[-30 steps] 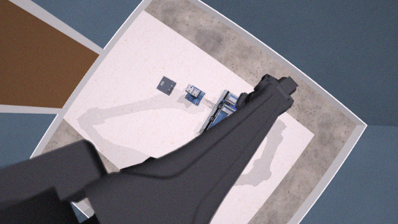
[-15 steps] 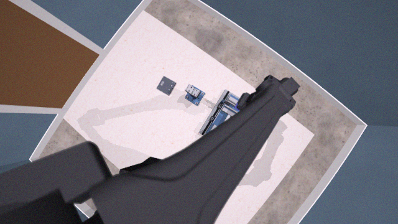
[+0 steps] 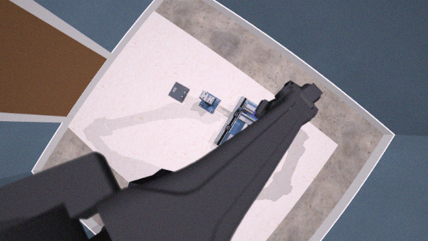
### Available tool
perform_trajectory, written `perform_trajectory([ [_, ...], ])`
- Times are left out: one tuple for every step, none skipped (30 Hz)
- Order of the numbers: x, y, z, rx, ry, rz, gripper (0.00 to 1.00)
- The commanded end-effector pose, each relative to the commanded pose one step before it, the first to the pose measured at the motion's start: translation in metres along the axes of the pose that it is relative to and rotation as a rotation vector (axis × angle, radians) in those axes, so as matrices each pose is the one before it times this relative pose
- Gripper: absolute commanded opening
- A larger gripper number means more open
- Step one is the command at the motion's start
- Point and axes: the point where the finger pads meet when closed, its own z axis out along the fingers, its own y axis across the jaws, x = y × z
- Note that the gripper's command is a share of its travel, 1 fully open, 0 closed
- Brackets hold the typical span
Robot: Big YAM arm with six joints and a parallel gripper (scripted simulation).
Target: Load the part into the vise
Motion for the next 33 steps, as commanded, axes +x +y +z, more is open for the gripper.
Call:
perform_trajectory([
  [-0.02314, -0.00627, -0.01173, 0.01240, -0.03546, 0.00909, 0.00],
  [0.00000, 0.00000, 0.00000, 0.00000, 0.00000, 0.00000, 0.00],
  [0.00000, 0.00000, 0.00000, 0.00000, 0.00000, 0.00000, 0.00],
  [0.00000, 0.00000, 0.00000, 0.00000, 0.00000, 0.00000, 0.00],
  [0.00000, 0.00000, 0.00000, 0.00000, 0.00000, 0.00000, 0.00],
  [0.00000, 0.00000, 0.00000, 0.00000, 0.00000, 0.00000, 0.00],
  [0.00000, 0.00000, 0.00000, 0.00000, 0.00000, 0.00000, 0.00],
  [0.00000, 0.00000, 0.00000, 0.00000, 0.00000, 0.00000, 0.00],
  [0.00000, 0.00000, 0.00000, 0.00000, 0.00000, 0.00000, 0.00],
  [0.00000, 0.00000, 0.00000, 0.00000, 0.00000, 0.00000, 0.00],
  [0.00000, 0.00000, 0.00000, 0.00000, 0.00000, 0.00000, 0.00],
  [0.00000, 0.00000, 0.00000, 0.00000, 0.00000, 0.00000, 0.00],
  [0.00000, 0.00000, 0.00000, 0.00000, 0.00000, 0.00000, 0.00],
  [0.00000, 0.00000, 0.00000, 0.00000, 0.00000, 0.00000, 0.00],
  [0.00000, 0.00000, 0.00000, 0.00000, 0.00000, 0.00000, 0.00],
  [0.00000, 0.00000, 0.00000, 0.00000, 0.00000, 0.00000, 0.00],
  [0.00000, 0.00000, 0.00001, 0.00000, 0.00001, 0.00000, 0.00],
  [0.00001, 0.00000, 0.00008, -0.00002, 0.00005, 0.00000, 0.00],
  [0.00003, 0.00000, 0.00021, -0.00006, 0.00014, 0.00001, 0.00],
  [0.00006, 0.00000, 0.00039, -0.00011, 0.00027, 0.00001, 0.00],
  [0.00009, 0.00001, 0.00063, -0.00019, 0.00043, 0.00002, 0.00],
  [0.00014, 0.00001, 0.00092, -0.00027, 0.00063, 0.00003, 0.00],
  [0.00019, 0.00002, 0.00125, -0.00037, 0.00084, 0.00004, 0.00],
  [0.00000, 0.00000, 0.00000, 0.00000, 0.00000, 0.00000, 0.00],
  [0.00000, 0.00000, 0.00000, 0.00000, 0.00000, 0.00000, 0.00],
  [0.00014, 0.00002, 0.00139, -0.00030, 0.00067, -0.00002, 0.00],
  [-0.00006, 0.00001, 0.00123, -0.00002, -0.00008, -0.00016, 0.00],
  [-0.00052, -0.00002, 0.00053, 0.00067, -0.00183, -0.00047, 0.00],
  [-0.00073, -0.00003, 0.00040, 0.00097, -0.00260, -0.00063, 0.00],
  [-0.00094, -0.00004, 0.00028, 0.00126, -0.00338, -0.00078, 0.00],
  [-0.00145, -0.00007, -0.00045, 0.00200, -0.00528, -0.00112, 0.00],
  [-0.00047, 0.00025, 0.00038, 0.00042, -0.00135, -0.00055, 0.00],
  [-0.00007, 0.00046, 0.00049, -0.00025, 0.00031, -0.00033, 0.00],
])
